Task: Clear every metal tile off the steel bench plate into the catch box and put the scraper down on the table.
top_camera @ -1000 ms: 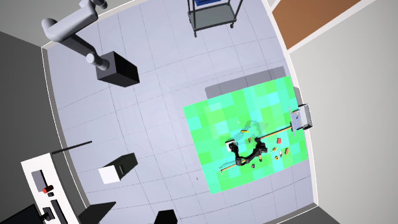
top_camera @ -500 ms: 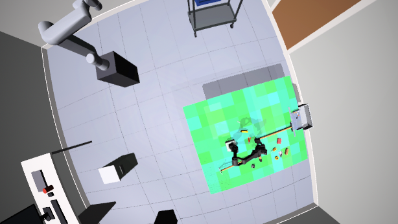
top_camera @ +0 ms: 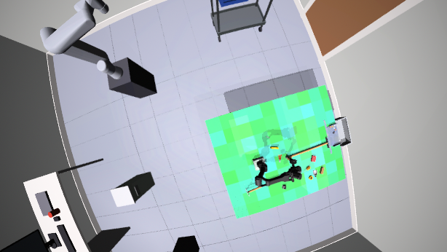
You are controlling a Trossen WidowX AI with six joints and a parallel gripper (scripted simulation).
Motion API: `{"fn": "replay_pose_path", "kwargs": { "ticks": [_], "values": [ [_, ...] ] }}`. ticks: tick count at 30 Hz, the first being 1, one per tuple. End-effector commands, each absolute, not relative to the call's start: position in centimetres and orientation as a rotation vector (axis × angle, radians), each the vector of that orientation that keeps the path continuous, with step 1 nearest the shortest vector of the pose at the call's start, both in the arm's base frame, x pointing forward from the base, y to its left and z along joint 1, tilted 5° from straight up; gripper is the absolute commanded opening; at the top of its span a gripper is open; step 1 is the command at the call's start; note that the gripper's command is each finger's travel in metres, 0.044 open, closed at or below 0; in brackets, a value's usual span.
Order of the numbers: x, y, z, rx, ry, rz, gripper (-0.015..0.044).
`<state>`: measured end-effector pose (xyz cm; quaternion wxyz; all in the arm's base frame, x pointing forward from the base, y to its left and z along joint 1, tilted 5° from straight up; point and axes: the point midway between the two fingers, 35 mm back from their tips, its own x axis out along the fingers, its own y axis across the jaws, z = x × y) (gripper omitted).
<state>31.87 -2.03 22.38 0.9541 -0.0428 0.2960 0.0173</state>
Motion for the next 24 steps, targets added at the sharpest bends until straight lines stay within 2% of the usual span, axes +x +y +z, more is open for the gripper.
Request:
{"fn": "replay_pose_path", "kwargs": {
  "ticks": [1, 19, 24],
  "values": [
    [31.4, -1.7, 25.5, -0.08, 0.515, 0.046, 0.044],
    [26.6, -0.3, 36.6, -0.09, 0.193, 0.092, 0.044],
    [26.1, -0.1, 37.5, -0.092, 0.166, 0.096, 0.044]
  ]
}}
